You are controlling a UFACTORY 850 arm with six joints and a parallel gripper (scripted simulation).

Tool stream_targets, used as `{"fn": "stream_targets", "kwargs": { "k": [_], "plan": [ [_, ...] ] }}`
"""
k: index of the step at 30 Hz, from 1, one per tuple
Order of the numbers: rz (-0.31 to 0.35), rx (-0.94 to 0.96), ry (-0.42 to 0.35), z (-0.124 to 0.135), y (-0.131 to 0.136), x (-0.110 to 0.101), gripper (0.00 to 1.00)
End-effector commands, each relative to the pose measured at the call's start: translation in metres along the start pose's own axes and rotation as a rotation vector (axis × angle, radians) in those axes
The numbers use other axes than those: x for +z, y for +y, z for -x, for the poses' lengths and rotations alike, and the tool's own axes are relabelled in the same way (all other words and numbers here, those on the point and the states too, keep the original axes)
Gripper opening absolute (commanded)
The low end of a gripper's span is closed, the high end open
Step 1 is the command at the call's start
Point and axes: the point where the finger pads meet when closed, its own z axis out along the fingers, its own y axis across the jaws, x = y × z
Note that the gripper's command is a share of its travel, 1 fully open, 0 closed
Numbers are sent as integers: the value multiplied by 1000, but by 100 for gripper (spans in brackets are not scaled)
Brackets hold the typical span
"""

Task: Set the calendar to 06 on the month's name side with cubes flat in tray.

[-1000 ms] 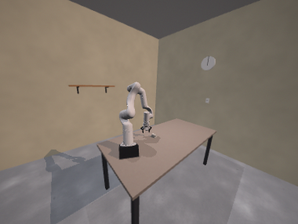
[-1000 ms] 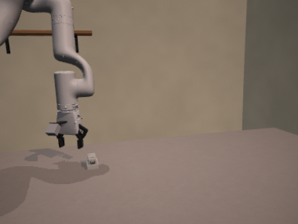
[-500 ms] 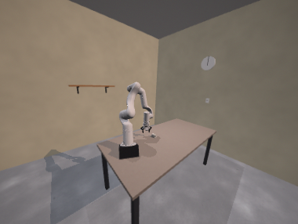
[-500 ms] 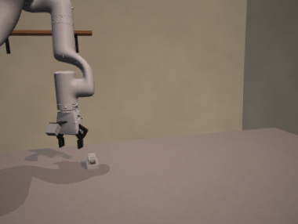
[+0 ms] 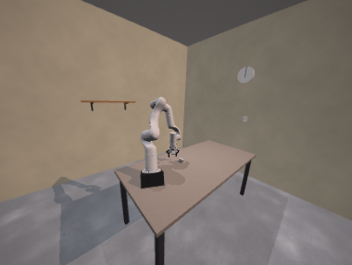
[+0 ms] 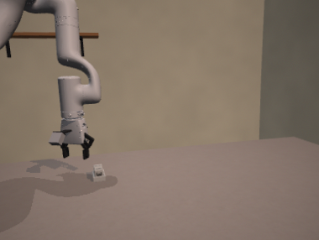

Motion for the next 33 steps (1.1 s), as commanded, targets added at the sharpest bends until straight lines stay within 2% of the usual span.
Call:
{"fn": "stream_targets", "kwargs": {
  "k": [1, 16, 33],
  "plan": [
    [-1, 0, -1, 0, 0, 0, 100],
    [-1, 0, -1, -2, -2, 0, 100],
    [-1, 0, -1, -25, -18, 0, 100]
  ]
}}
